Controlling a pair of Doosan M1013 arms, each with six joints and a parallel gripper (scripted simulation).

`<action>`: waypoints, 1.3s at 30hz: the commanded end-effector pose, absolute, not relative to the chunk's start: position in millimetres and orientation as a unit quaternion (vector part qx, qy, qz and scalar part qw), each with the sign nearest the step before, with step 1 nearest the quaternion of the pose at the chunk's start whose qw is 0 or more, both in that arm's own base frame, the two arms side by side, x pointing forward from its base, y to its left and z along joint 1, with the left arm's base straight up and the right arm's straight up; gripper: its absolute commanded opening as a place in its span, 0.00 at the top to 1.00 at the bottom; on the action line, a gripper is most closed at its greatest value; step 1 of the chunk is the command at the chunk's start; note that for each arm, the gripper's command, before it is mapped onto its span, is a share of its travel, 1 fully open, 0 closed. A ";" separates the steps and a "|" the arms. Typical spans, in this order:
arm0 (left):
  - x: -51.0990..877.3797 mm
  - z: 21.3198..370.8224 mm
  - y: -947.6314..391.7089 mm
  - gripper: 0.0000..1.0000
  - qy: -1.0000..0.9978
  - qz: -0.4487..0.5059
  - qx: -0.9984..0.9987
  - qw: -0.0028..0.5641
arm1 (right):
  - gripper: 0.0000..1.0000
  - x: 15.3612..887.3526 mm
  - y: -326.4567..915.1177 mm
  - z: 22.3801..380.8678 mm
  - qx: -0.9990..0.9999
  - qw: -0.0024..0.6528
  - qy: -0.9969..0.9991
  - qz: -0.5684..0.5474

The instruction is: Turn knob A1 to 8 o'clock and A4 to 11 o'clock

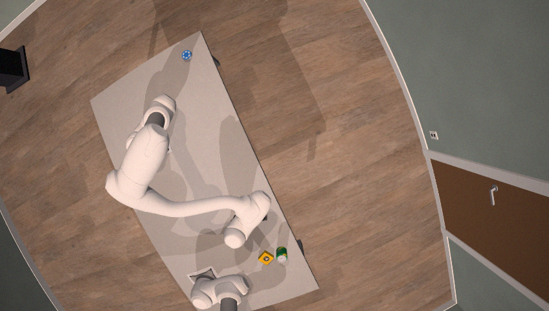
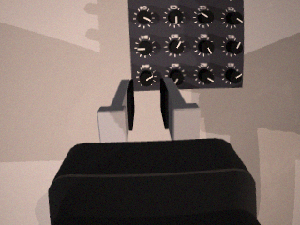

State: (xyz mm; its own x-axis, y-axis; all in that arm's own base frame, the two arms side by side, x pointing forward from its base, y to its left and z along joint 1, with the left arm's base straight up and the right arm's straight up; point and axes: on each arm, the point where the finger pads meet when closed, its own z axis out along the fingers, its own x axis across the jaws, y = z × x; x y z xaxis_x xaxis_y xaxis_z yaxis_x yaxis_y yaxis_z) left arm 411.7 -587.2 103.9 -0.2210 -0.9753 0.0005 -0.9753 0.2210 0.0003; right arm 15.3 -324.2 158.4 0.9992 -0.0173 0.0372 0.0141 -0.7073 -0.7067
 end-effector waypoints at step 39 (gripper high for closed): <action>411.9 65.4 -587.7 0.54 -0.779 0.001 0.627 0.000 | 0.00 15.4 -324.5 158.8 -0.924 0.382 0.001 -0.021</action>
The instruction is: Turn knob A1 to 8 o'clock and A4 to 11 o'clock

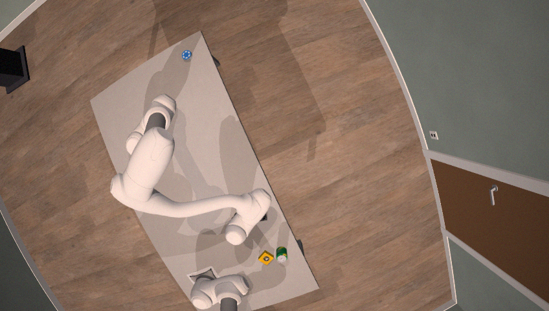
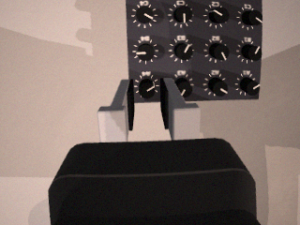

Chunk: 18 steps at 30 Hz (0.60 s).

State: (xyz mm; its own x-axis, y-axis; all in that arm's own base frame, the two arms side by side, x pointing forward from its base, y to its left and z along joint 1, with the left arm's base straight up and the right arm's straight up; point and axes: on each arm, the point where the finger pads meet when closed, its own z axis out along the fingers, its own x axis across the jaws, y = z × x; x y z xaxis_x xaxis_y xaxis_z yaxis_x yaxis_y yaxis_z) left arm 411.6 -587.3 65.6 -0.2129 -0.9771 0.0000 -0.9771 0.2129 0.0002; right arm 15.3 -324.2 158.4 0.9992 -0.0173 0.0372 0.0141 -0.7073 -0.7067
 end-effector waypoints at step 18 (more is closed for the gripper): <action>411.9 62.3 -587.7 0.54 -0.779 0.001 0.627 0.000 | 0.00 15.4 -324.5 158.8 -0.924 0.382 0.001 -0.021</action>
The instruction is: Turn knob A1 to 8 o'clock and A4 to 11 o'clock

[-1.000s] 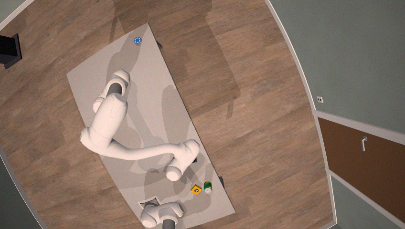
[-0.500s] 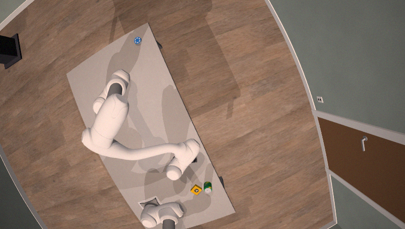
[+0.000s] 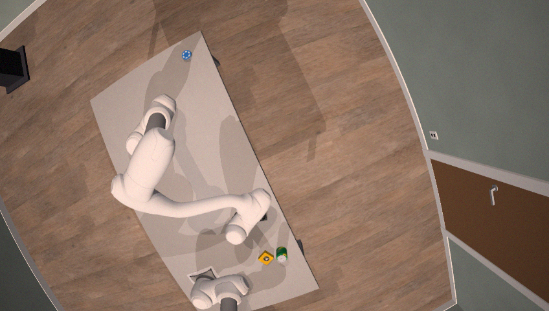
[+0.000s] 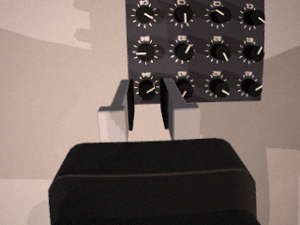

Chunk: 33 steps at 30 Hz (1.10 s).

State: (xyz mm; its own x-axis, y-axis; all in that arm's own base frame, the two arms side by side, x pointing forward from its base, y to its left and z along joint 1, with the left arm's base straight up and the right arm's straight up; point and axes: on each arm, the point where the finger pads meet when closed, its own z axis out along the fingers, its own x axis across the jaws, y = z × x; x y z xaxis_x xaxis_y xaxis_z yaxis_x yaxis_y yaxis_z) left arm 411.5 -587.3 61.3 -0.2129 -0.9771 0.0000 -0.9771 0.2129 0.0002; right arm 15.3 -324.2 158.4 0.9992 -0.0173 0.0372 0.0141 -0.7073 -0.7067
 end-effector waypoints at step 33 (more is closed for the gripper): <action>411.9 48.3 -587.7 0.54 -0.779 0.001 0.627 0.000 | 0.00 15.4 -324.5 158.8 -0.924 0.382 0.001 -0.021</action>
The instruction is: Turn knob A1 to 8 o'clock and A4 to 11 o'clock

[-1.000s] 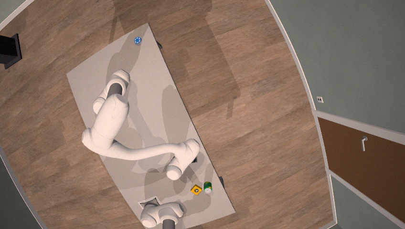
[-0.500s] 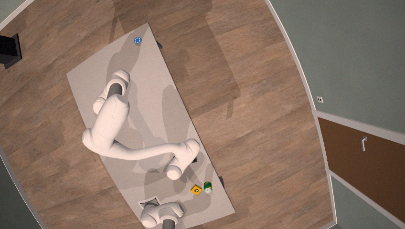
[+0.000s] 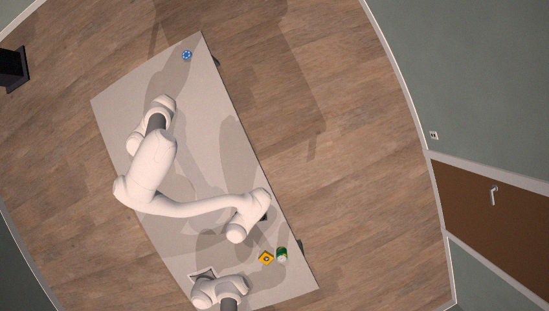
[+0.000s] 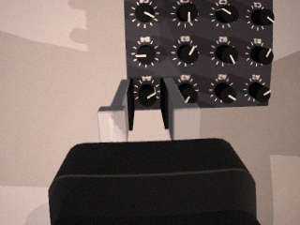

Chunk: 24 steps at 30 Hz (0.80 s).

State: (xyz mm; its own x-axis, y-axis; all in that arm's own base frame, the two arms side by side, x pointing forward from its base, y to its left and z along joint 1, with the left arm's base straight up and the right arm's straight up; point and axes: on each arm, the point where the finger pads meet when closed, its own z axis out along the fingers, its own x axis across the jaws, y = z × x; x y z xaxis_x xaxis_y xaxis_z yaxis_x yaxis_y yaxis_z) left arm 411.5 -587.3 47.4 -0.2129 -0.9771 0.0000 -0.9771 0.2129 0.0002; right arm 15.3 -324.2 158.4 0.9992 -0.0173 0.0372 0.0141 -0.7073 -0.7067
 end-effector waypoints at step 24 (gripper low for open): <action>411.9 48.3 -587.7 0.70 -0.779 0.001 0.627 0.000 | 0.00 15.4 -324.5 158.8 -0.924 0.382 0.001 -0.021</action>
